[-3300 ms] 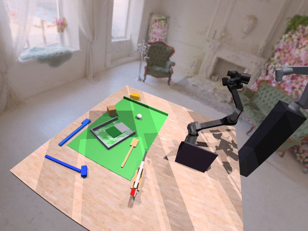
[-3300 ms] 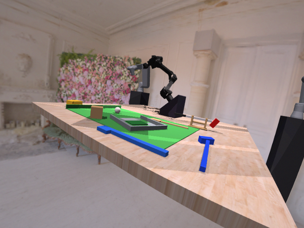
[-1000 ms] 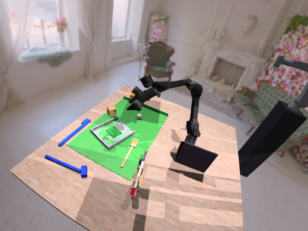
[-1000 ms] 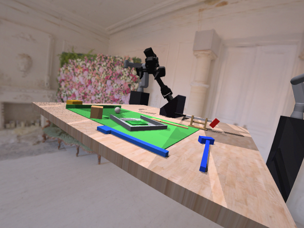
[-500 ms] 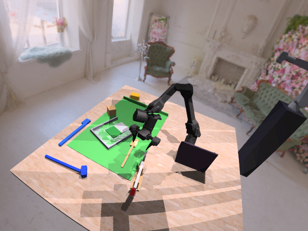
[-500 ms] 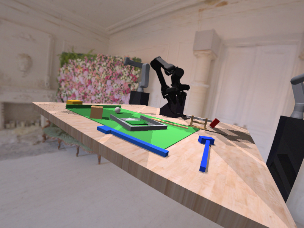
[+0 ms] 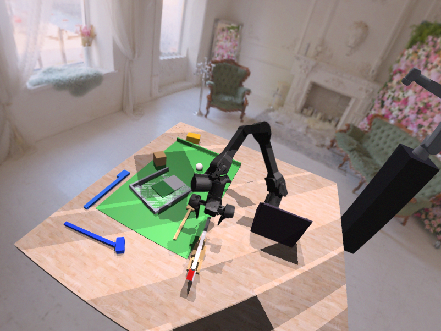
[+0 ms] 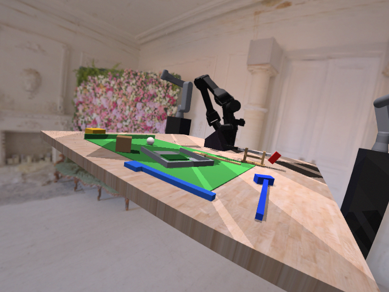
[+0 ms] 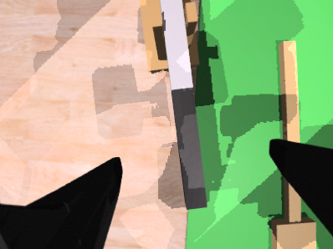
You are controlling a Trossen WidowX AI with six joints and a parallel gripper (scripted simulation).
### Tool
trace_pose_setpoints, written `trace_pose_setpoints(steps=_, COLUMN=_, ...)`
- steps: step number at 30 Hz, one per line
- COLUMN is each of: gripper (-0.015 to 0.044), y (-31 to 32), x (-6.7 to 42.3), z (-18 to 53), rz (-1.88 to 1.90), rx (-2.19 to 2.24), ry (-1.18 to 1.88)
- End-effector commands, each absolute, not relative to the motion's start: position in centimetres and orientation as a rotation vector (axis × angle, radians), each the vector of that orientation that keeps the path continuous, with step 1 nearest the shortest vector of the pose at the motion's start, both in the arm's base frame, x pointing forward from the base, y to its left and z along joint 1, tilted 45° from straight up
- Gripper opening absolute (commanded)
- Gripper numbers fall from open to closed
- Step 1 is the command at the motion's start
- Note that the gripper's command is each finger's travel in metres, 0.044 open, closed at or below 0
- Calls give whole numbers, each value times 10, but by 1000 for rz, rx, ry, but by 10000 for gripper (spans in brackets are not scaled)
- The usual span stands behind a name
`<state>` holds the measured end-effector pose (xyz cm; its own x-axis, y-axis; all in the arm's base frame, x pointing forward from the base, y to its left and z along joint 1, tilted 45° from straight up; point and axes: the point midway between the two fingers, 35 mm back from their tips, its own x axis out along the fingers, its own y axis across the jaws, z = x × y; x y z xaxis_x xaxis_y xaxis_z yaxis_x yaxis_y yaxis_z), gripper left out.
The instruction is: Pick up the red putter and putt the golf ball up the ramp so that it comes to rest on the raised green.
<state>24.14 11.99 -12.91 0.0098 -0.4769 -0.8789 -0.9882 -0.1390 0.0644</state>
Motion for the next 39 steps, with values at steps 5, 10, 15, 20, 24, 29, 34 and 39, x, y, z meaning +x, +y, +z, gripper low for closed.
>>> trace_pose_setpoints(steps=5, gripper=440, y=102, x=241, z=-149, rz=1074, rx=-1688, ry=1522)
trace_pose_setpoints(steps=10, gripper=440, y=100, x=241, z=-150, rz=1074, rx=-1688, ry=1522)
trace_pose_setpoints(steps=15, gripper=440, y=96, x=241, z=-154, rz=1073, rx=-1688, ry=1522)
trace_pose_setpoints(steps=20, gripper=440, y=91, x=242, z=-160, rz=1073, rx=-1688, ry=1522)
trace_pose_setpoints(steps=24, gripper=440, y=86, x=242, z=-164, rz=1073, rx=-1689, ry=1522)
trace_pose_setpoints(steps=29, gripper=440, y=84, x=242, z=-167, rz=1073, rx=-1689, ry=1523)
trace_pose_setpoints(steps=34, gripper=309, y=86, x=243, z=-164, rz=1068, rx=-1682, ry=1517)
trace_pose_setpoints(steps=39, gripper=177, y=86, x=243, z=-164, rz=1068, rx=-1682, ry=1517)
